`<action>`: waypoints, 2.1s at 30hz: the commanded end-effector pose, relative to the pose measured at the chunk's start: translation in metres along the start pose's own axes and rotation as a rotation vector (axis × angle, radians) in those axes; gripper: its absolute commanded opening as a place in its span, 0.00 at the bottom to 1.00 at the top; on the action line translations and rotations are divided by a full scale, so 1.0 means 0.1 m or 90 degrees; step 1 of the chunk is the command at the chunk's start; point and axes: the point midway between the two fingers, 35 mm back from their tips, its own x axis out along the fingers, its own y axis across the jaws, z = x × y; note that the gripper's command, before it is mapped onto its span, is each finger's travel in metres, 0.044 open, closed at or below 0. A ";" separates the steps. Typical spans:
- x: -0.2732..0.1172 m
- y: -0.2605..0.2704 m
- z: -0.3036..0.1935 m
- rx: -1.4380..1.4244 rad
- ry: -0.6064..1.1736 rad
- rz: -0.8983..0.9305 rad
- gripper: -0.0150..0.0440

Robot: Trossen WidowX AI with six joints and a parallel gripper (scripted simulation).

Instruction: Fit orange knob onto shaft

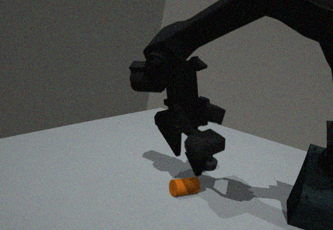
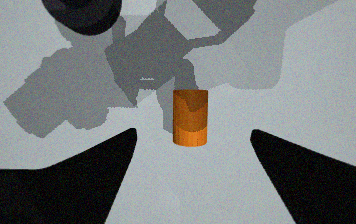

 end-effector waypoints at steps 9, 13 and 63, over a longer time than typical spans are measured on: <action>0.21 -0.01 -0.06 0.003 -0.033 -0.003 1.00; 0.24 -0.01 -0.07 0.003 -0.033 -0.003 1.00; 0.65 -0.02 -0.19 0.003 -0.032 -0.003 0.58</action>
